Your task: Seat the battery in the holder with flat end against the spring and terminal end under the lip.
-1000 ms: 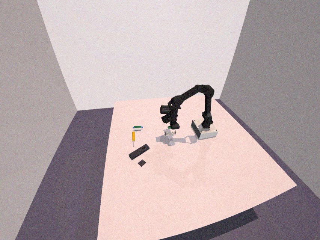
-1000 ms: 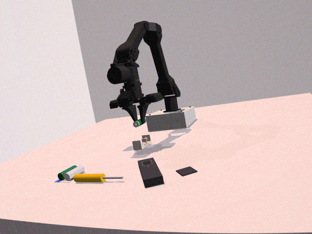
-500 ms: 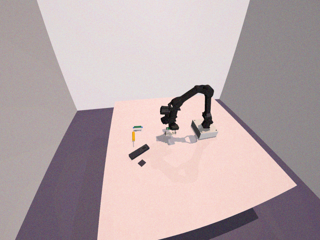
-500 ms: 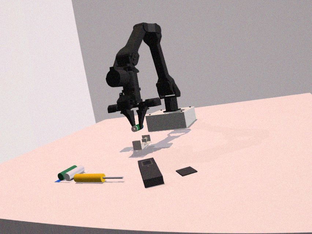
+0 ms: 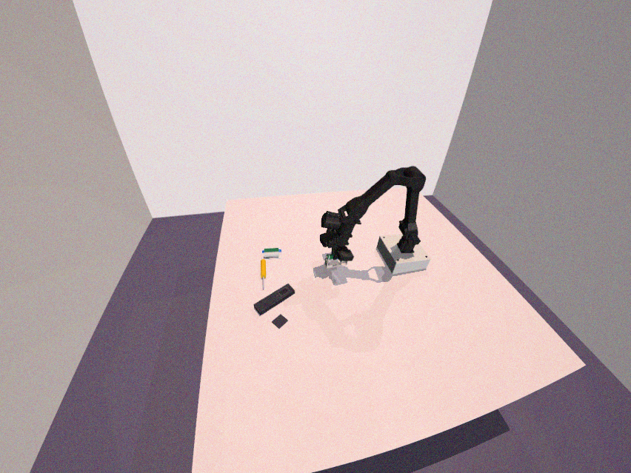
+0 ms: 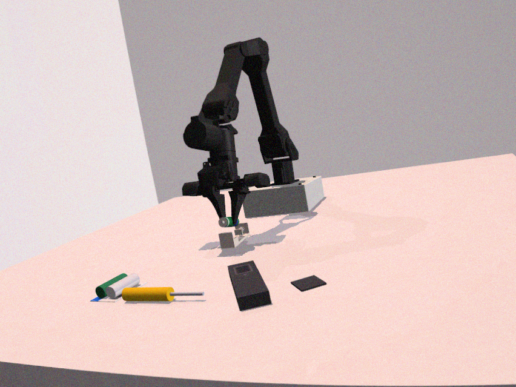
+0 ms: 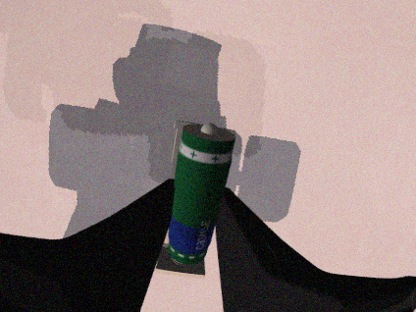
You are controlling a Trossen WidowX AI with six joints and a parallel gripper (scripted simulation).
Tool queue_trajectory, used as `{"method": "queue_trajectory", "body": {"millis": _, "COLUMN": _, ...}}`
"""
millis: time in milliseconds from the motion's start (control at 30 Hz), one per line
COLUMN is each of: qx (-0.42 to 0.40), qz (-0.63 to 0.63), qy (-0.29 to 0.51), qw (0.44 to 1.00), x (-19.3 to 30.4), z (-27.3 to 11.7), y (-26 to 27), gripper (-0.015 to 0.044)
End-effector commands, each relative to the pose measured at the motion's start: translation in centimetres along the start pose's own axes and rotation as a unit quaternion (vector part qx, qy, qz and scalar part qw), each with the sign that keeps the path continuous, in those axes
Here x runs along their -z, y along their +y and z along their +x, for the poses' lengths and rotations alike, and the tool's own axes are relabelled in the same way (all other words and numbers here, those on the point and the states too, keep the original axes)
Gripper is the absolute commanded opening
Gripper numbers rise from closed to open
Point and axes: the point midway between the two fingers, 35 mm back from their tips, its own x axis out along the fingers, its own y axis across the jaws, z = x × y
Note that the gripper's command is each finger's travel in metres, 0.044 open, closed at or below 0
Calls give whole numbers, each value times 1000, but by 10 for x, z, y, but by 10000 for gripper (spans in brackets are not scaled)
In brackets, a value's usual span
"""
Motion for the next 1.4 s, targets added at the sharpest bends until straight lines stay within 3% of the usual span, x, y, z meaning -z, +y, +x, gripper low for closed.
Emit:
{"method": "queue_trajectory", "body": {"millis": 0, "qx": 0, "qz": 3, "qy": -13, "qw": 1000, "x": 1, "z": 1, "y": 1, "gripper": 69}}
{"method": "queue_trajectory", "body": {"millis": 1367, "qx": 4, "qz": 4, "qy": -130, "qw": 992, "x": 14, "z": 15, "y": 1, "gripper": 69}}
